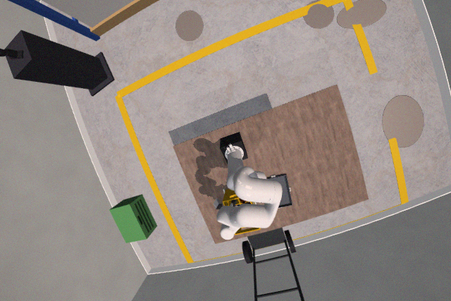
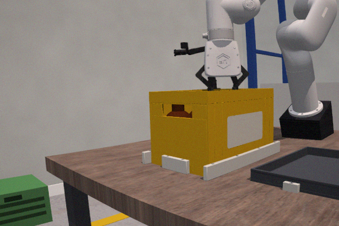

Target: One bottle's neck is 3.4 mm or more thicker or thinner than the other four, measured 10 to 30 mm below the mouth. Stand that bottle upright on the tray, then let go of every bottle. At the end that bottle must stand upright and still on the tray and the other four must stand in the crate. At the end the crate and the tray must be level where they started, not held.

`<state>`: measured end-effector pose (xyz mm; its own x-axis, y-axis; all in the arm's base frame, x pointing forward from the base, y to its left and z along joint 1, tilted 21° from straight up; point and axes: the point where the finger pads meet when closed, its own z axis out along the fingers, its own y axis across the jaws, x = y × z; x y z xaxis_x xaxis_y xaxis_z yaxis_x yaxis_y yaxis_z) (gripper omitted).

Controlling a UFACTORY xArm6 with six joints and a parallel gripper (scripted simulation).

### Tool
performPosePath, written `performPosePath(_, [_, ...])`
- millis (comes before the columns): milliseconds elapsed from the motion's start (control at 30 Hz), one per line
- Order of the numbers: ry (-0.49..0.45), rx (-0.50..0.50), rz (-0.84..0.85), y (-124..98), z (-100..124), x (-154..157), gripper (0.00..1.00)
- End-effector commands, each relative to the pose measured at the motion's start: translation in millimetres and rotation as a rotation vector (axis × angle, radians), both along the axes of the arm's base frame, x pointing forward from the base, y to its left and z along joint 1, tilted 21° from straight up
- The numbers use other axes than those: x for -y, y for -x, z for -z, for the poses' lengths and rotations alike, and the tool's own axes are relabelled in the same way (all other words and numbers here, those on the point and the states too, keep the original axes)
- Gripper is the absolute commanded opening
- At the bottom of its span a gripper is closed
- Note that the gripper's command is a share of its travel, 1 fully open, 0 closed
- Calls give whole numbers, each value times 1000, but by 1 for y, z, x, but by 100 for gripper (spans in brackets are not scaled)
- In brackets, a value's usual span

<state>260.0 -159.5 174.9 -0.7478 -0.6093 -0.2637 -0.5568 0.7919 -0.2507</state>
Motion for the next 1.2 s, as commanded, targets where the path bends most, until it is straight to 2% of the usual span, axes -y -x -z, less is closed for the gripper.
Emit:
performPosePath(0, [2, 3, 0, -1, -1, 1, 65])
performPosePath(300, [2, 3, 0, 0, -3, 1, 65])
performPosePath(633, [2, 3, 0, 4, -14, 0, 65])
performPosePath(1167, [2, 3, 0, 22, -59, -2, 65])
